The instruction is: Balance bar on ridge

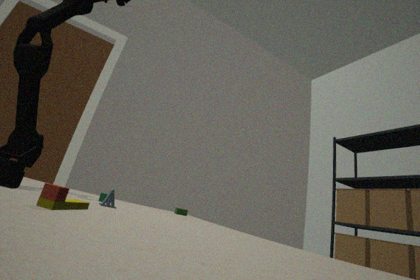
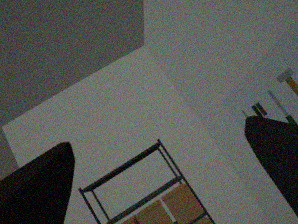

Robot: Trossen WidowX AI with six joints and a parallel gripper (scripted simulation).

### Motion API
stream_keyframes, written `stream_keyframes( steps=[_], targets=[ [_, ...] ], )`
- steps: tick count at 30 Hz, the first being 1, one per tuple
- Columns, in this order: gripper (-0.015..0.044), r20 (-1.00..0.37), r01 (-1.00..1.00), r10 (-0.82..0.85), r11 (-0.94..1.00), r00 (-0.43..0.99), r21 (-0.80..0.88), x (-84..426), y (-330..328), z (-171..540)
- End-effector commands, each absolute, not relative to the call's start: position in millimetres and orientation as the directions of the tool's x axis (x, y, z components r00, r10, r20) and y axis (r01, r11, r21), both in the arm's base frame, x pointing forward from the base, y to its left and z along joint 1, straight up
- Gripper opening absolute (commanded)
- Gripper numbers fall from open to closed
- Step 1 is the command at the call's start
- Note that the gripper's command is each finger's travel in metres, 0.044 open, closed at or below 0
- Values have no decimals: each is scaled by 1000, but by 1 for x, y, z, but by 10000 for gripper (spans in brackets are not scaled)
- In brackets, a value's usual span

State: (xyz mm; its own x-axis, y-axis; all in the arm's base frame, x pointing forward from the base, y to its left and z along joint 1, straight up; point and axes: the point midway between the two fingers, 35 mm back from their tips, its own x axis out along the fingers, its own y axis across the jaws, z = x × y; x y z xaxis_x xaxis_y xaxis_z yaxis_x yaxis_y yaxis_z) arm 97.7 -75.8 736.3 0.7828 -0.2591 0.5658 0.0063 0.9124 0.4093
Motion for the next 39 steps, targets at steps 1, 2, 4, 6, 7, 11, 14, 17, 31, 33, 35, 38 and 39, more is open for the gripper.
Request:
stream_keyframes(
  steps=[1,2,4,6,7,11,14,17,31,33,35,38,39],
  targets=[
    [374,566,9,-258,915,783,404,98,-75,736],
    [348,568,19,-257,921,782,390,99,-72,736],
    [315,571,54,-249,940,782,336,103,-63,735],
    [315,574,93,-241,957,783,275,107,-53,734],
    [315,574,111,-236,963,784,244,110,-48,733],
    [315,572,182,-221,975,790,126,121,-30,729],
    [315,566,228,-217,972,795,52,130,-20,725],
    [315,557,271,-213,962,803,-22,140,-11,720],
    [315,454,395,-184,812,872,-430,203,25,677],
    [315,431,397,-184,781,884,-482,212,27,669],
    [315,405,396,-185,748,895,-532,222,28,660],
    [315,363,386,-190,697,912,-604,236,29,646],
    [315,349,381,-192,680,917,-627,241,29,641]
  ],
)
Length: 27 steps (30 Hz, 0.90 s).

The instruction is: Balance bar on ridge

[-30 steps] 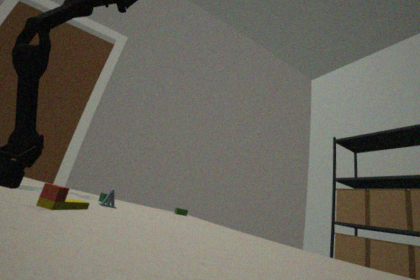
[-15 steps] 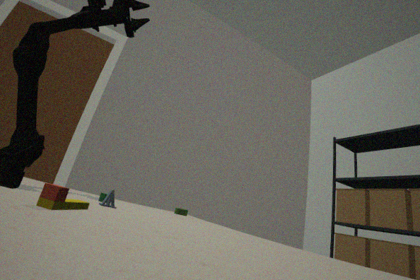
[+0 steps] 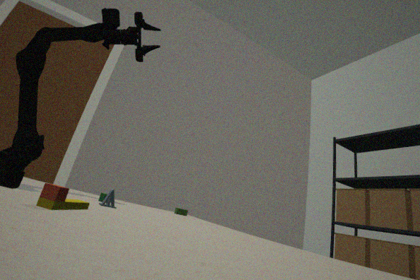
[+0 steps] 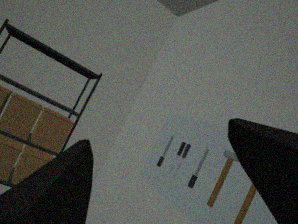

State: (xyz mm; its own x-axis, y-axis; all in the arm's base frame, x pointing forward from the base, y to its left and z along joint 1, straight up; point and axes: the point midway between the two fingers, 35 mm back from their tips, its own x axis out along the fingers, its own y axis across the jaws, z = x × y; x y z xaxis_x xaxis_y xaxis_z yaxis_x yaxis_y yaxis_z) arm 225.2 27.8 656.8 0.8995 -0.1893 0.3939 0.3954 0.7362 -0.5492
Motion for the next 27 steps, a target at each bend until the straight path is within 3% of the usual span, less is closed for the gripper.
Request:
stream_keyframes(
  steps=[1,15,27],
  targets=[
    [315,333,374,-195,663,922,-649,245,29,636],
    [315,87,186,-248,408,965,-894,307,12,555],
    [315,-172,-91,-326,250,930,-964,339,-26,472]
  ],
)
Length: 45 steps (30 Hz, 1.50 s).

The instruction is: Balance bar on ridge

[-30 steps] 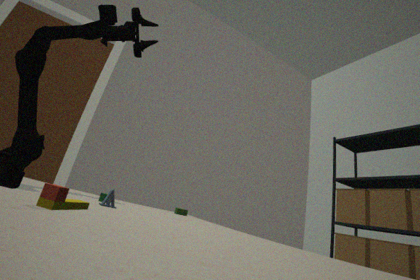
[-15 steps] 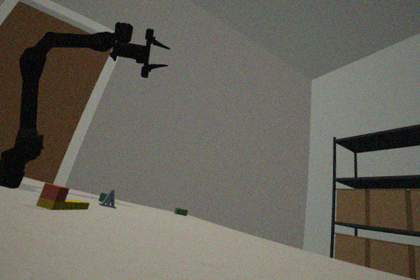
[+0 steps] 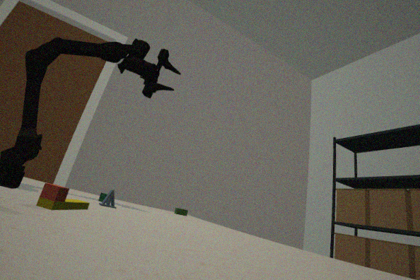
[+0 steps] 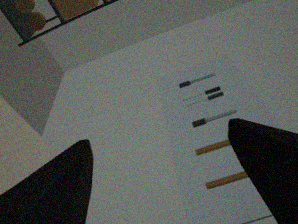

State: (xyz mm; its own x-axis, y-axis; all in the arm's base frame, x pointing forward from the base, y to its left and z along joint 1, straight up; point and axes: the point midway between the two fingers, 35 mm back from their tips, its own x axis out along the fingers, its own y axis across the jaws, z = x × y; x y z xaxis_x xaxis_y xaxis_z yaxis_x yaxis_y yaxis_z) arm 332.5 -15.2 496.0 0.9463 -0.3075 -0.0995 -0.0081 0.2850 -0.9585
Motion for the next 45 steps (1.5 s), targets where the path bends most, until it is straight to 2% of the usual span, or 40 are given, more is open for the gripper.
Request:
stream_keyframes(
  steps=[1,12,25,35,45],
  targets=[
    [315,-195,-116,-333,241,923,-964,341,-30,465],
    [315,-440,-396,-392,192,808,-898,345,-73,385],
    [315,-703,-676,-401,233,587,-699,318,-121,295],
    [315,-860,-818,-337,310,383,-485,279,-146,233],
    [315,-962,-885,-203,393,180,-249,231,-157,181]
  ],
)
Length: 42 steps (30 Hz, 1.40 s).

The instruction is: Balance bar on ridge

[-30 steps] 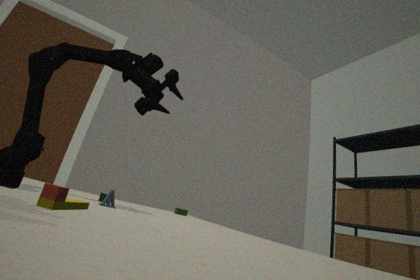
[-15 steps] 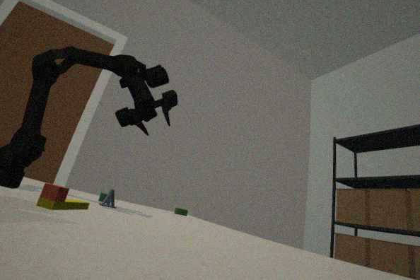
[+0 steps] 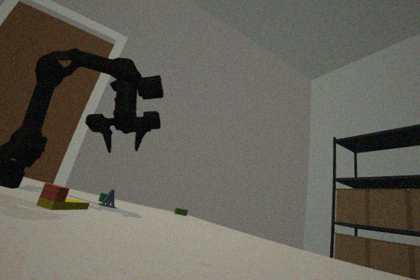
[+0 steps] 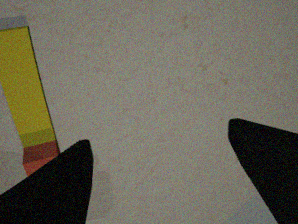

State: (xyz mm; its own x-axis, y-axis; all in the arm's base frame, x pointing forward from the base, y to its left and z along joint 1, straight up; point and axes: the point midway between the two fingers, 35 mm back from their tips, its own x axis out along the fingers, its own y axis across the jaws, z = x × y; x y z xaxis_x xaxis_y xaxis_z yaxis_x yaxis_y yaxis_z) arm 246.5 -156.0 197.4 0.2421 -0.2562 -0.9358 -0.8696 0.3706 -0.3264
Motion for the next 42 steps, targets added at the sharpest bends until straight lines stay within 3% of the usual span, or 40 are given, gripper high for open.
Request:
stream_keyframes(
  steps=[1,10,28,42],
  targets=[
    [315,-969,-888,-186,401,161,-225,225,-157,177],
    [315,-1000,-890,-21,455,23,-30,183,-152,145],
    [315,-1000,-890,-17,456,20,-26,183,-153,73],
    [315,-1000,-890,-17,456,20,-26,184,-154,60]
  ],
)
